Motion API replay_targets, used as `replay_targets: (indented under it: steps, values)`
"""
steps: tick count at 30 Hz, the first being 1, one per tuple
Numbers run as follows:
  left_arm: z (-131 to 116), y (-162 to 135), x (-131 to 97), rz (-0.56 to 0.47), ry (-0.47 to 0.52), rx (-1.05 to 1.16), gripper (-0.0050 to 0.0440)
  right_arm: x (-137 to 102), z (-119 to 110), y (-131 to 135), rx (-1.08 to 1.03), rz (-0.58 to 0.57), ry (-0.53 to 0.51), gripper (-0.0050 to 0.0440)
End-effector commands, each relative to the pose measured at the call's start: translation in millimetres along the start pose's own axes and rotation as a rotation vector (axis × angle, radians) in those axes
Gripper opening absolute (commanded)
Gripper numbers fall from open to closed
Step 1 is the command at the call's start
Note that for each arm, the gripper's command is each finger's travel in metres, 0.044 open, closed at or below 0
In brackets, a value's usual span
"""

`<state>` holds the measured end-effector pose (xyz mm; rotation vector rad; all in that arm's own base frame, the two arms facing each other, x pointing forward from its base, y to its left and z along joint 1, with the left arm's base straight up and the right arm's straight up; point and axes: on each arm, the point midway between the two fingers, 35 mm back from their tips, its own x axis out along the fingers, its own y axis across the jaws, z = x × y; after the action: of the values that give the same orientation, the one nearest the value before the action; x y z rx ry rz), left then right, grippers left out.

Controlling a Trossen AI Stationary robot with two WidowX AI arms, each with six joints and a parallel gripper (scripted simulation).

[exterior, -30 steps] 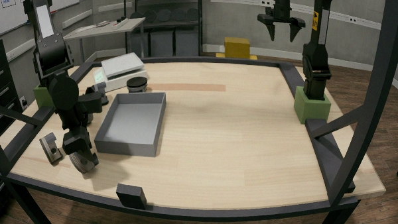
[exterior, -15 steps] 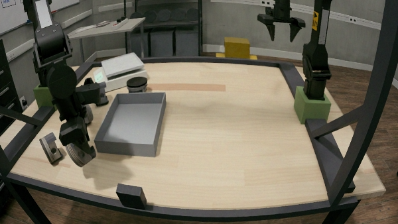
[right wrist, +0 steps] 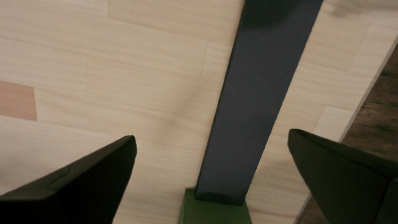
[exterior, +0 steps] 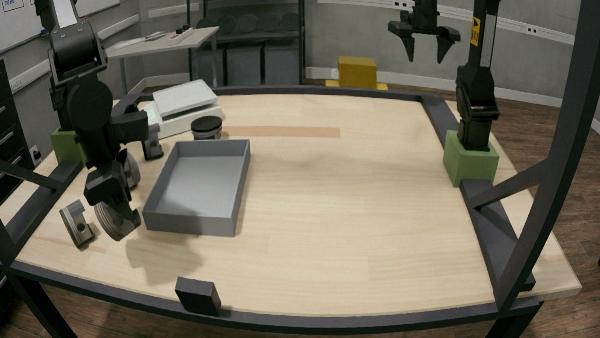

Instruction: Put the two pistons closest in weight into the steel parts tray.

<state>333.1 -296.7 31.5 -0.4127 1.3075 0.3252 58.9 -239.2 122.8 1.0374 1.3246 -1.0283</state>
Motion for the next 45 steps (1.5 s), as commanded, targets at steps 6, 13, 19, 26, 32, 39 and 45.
replay_targets:
  steps: [6, 13, 19, 26, 32, 39, 45]
  values:
    - [12.9, -14.8, -38.4, -0.072, -0.022, -0.012, 0.0158, -8.5, 5.5, 1.1, -0.006, 0.003, -0.033, 0.04]
    - [16.3, -11.9, -43.2, -0.068, -0.002, -0.038, 0.0158, -8.5, 5.5, 1.1, -0.006, 0.003, -0.033, 0.04]
    - [22.1, 7.3, -45.4, -0.014, 0.07, -0.095, 0.0158, -8.5, 5.5, 1.1, -0.006, 0.003, -0.033, 0.04]
    - [30.9, 43.0, -47.6, 0.073, 0.181, -0.174, 0.0158, -8.5, 5.5, 1.1, -0.006, 0.003, -0.033, 0.04]
    - [35.7, 70.0, -47.3, 0.086, 0.185, -0.168, 0.0158, -8.5, 5.5, 1.1, -0.006, 0.003, -0.033, 0.04]
    - [44.4, 98.5, -50.7, 0.088, 0.181, -0.168, 0.0158, -8.5, 5.5, 1.1, -0.006, 0.003, -0.033, 0.04]
    - [52.8, 127.0, -54.4, 0.091, 0.18, -0.168, 0.0158, -8.5, 5.5, 1.1, -0.006, 0.003, -0.033, 0.04]
